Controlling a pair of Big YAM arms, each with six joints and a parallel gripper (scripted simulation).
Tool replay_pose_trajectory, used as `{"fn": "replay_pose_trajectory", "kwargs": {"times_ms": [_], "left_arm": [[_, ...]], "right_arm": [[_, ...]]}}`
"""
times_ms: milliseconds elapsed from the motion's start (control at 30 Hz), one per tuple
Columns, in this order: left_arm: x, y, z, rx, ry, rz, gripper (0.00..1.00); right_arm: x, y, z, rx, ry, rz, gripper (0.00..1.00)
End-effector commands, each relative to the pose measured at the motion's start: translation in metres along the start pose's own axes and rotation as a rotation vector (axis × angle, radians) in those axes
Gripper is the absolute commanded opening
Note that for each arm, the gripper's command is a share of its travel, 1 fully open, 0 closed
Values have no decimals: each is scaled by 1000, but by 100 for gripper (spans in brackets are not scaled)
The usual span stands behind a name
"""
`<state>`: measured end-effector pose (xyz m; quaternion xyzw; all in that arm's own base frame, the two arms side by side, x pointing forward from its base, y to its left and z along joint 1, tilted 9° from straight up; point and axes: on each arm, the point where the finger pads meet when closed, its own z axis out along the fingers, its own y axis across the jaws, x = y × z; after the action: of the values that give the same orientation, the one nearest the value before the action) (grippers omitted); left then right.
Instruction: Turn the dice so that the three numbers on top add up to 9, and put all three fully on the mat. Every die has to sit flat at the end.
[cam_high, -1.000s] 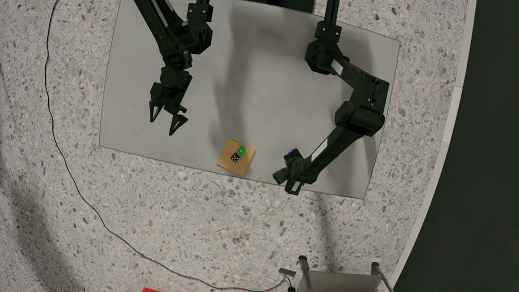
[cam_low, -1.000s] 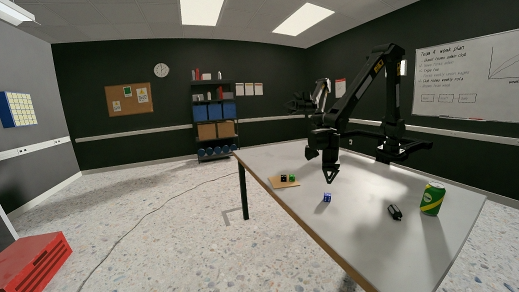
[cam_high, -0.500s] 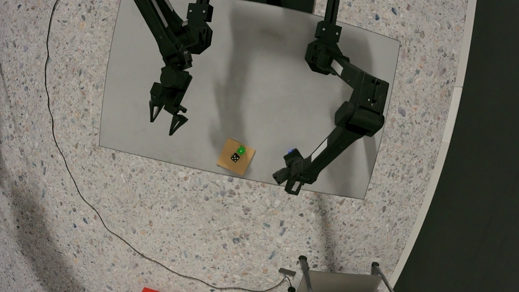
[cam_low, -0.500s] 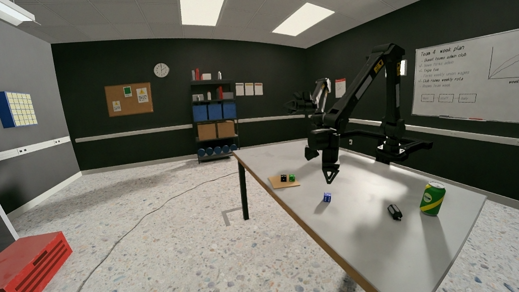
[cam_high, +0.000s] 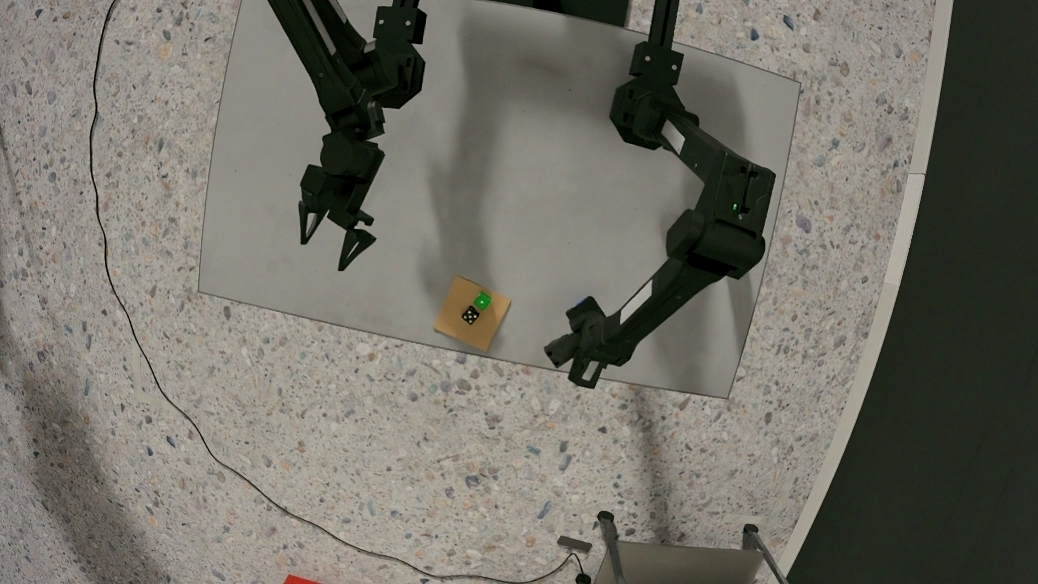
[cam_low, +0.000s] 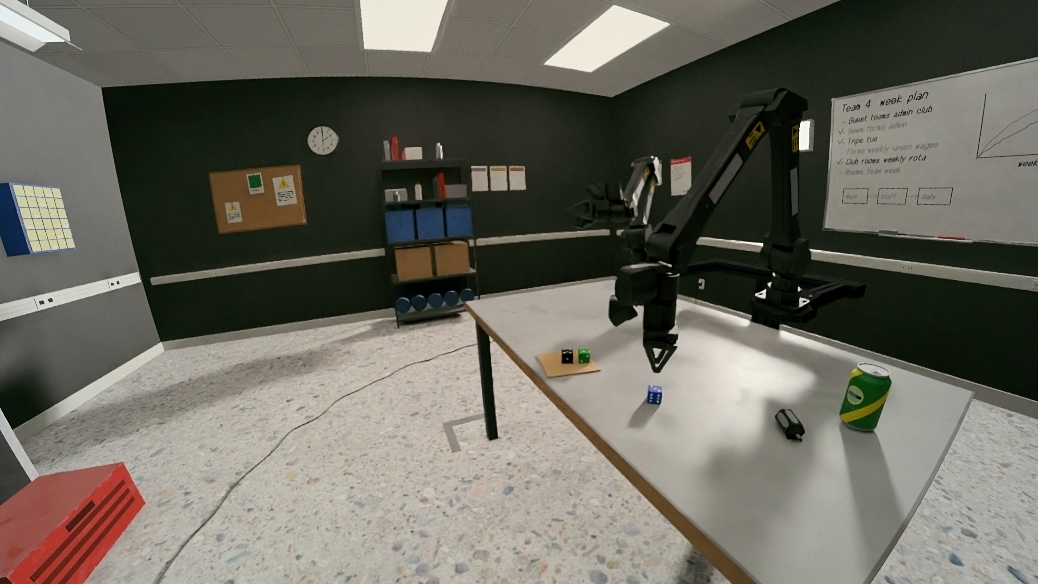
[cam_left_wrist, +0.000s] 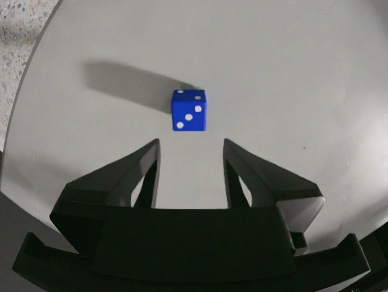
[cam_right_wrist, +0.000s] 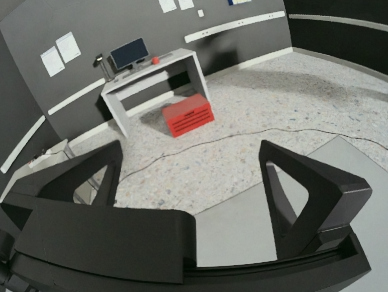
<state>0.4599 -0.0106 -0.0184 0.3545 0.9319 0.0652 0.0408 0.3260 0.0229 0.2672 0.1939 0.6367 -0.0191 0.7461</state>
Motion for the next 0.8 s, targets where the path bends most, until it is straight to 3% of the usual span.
{"fn": "replay_pose_trajectory", "kwargs": {"times_ms": [0,233,300,333,467,767], "left_arm": [[3,7,11,2,2,-5,45],[4,6,23,4,3,-5,45],[4,6,23,4,3,-5,45],[1,11,12,-15,-19,-9,45],[0,11,28,-3,-5,-6,45],[0,12,34,-8,-11,-8,45]], "right_arm": [[-3,1,1,-1,-5,5,100],[-3,1,1,-1,-5,5,100],[-3,1,1,-1,-5,5,100],[-3,1,1,-1,-5,5,100],[-3,1,1,-1,-5,5,100],[-3,1,1,-1,-5,5,100]]}}
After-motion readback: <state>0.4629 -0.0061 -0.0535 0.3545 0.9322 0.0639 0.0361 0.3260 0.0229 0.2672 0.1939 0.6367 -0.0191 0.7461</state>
